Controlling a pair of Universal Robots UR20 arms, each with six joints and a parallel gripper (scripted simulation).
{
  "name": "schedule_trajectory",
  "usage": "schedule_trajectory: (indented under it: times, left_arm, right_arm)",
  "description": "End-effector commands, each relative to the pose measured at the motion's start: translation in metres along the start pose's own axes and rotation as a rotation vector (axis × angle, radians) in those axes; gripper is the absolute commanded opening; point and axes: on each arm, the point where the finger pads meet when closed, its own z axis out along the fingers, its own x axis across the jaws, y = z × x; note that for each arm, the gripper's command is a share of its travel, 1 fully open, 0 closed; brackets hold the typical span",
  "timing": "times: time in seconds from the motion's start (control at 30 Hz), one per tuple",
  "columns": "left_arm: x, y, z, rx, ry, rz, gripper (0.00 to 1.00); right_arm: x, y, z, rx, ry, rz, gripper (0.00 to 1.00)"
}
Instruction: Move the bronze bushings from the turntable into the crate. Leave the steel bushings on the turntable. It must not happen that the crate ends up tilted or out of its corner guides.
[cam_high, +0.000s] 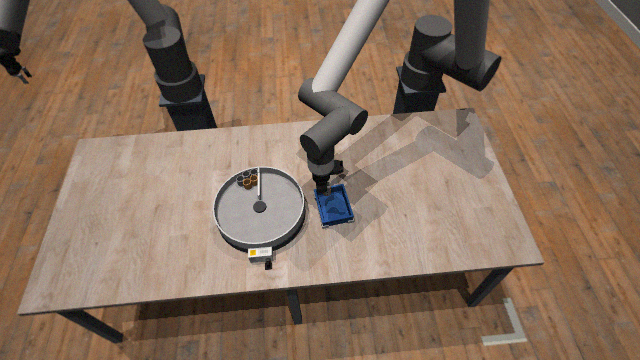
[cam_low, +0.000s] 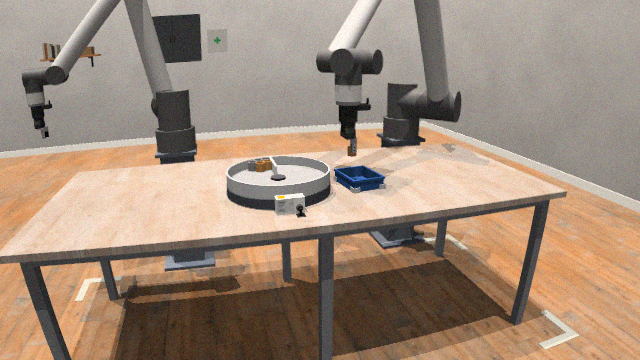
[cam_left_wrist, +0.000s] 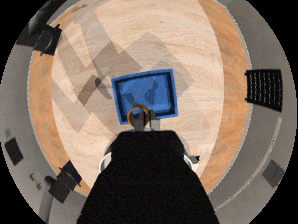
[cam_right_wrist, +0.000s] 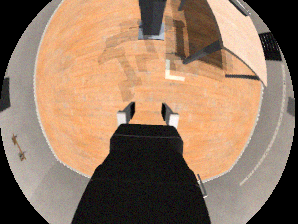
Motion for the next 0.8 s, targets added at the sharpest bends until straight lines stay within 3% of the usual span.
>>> schedule_trajectory:
  times: [0.0, 0.77]
  left_arm:
    - [0.0078, -0.0232, -0.0012, -0.001, 0.001, 0.0, 0.0]
    - [0.0096, -0.0292, -0.0012, -0.001, 0.001, 0.0, 0.0]
  right_arm:
    - [0.0001, 0.0005, -0.0006, -0.001, 0.0, 0.0, 1.0]
    - [0.0001, 0.0005, -0.0006, -0.001, 0.0, 0.0, 1.0]
